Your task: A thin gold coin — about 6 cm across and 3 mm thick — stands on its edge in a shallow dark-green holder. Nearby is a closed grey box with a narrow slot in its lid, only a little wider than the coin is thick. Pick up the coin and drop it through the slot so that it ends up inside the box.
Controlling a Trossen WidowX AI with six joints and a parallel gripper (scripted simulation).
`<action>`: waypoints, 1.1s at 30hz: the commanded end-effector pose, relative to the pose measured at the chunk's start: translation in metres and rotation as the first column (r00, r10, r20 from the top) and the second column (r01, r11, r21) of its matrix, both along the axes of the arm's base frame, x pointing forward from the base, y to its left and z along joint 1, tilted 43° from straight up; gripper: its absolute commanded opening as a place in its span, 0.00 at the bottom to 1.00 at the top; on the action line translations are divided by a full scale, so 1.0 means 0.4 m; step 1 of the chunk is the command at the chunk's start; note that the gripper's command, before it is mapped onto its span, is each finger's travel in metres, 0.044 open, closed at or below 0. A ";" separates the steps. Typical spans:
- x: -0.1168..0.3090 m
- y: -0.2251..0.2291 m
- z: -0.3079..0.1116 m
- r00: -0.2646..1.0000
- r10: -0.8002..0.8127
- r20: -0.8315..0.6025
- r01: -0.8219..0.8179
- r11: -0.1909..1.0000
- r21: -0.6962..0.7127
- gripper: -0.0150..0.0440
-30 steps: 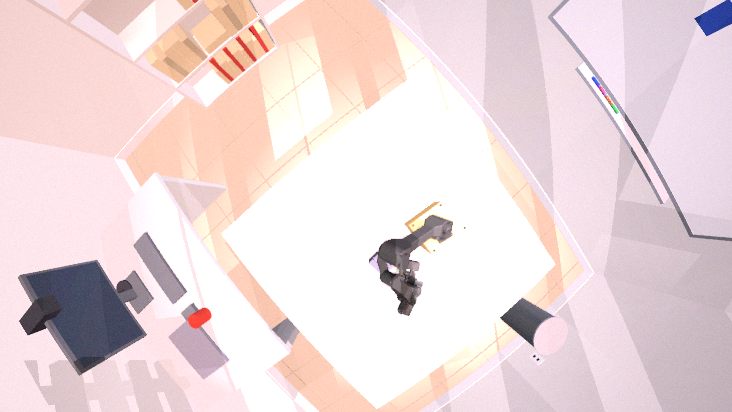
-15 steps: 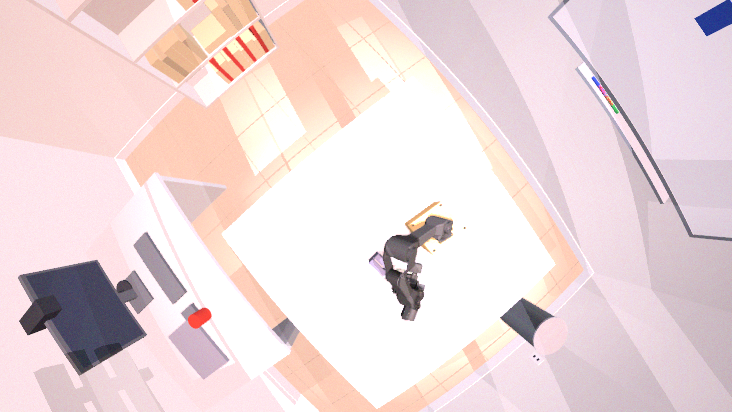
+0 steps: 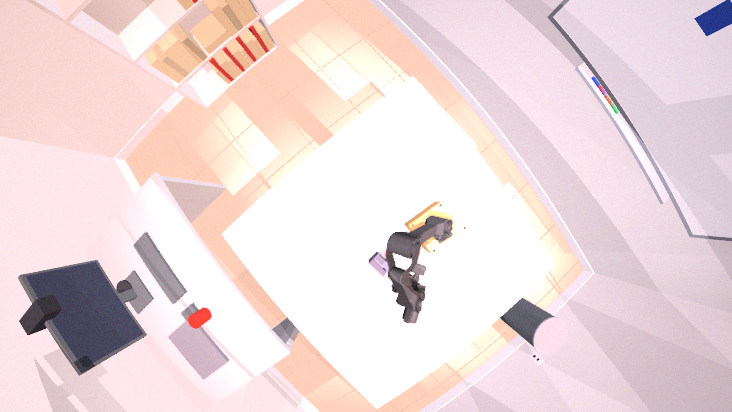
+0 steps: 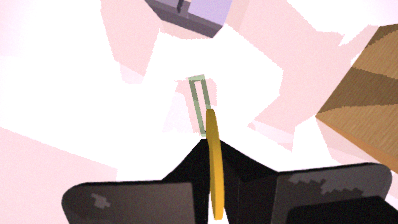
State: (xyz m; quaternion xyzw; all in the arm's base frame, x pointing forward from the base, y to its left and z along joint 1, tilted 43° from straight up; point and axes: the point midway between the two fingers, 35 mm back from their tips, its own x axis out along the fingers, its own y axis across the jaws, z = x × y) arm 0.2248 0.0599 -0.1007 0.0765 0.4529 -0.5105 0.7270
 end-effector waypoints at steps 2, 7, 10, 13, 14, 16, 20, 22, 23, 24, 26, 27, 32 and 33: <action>0.003 -0.006 0.007 0.986 -0.125 0.110 0.124 0.992 0.018 0.25; 0.007 -0.012 0.014 0.943 -0.249 0.220 0.244 0.968 0.050 0.25; 0.008 -0.014 0.016 0.925 -0.285 0.251 0.278 0.959 0.062 0.25; 0.008 -0.014 0.016 0.925 -0.285 0.251 0.278 0.959 0.062 0.25; 0.008 -0.014 0.016 0.925 -0.285 0.251 0.278 0.959 0.062 0.25; 0.009 -0.014 0.016 0.925 -0.285 0.251 0.278 0.959 0.062 0.25; 0.022 -0.021 0.025 0.925 -0.286 0.250 0.278 0.958 0.067 0.25; 0.030 -0.025 0.031 0.925 -0.286 0.249 0.278 0.958 0.069 0.25; 0.034 -0.028 0.034 0.925 -0.287 0.249 0.278 0.958 0.071 0.25; 0.038 -0.030 0.037 0.925 -0.287 0.249 0.278 0.958 0.072 0.25; 0.045 -0.035 0.042 0.926 -0.286 0.248 0.276 0.958 0.073 0.25; 0.048 -0.037 0.045 0.926 -0.284 0.247 0.275 0.959 0.073 0.25; 0.062 -0.049 0.057 0.930 -0.277 0.242 0.268 0.961 0.073 0.25; 0.065 -0.052 0.060 0.931 -0.276 0.241 0.266 0.961 0.073 0.25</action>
